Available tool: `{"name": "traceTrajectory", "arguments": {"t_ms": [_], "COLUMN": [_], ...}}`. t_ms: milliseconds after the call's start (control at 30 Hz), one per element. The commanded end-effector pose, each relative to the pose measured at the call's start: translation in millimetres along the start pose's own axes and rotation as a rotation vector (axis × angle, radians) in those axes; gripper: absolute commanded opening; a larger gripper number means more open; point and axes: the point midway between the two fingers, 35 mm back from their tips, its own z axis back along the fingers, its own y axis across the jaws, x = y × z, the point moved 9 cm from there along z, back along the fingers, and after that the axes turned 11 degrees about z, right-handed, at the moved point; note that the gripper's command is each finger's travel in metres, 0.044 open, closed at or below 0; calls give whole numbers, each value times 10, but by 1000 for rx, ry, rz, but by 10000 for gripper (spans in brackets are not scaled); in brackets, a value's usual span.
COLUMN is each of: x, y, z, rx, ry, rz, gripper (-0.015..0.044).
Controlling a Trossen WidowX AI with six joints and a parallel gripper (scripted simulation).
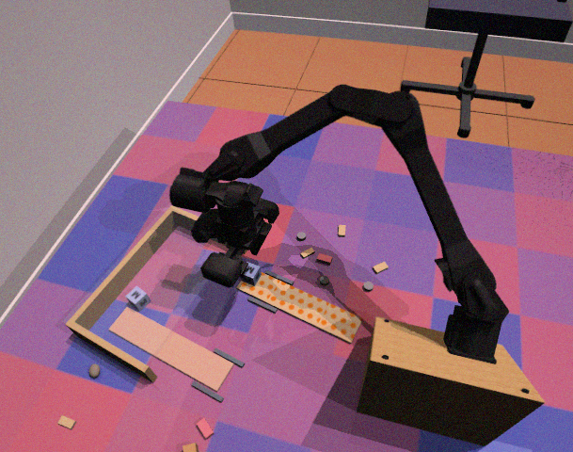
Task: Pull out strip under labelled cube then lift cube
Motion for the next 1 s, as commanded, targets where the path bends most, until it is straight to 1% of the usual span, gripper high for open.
{"name": "traceTrajectory", "arguments": {"t_ms": [0, 667, 967], "x": [-12, -24, -25], "y": [7, 0, -1], "z": [-83, -405, -415], "rx": [-2, -5, -6], "ry": [6, 6, 6], "rz": [8, 8, 8], "gripper": [250, 250, 250]}}
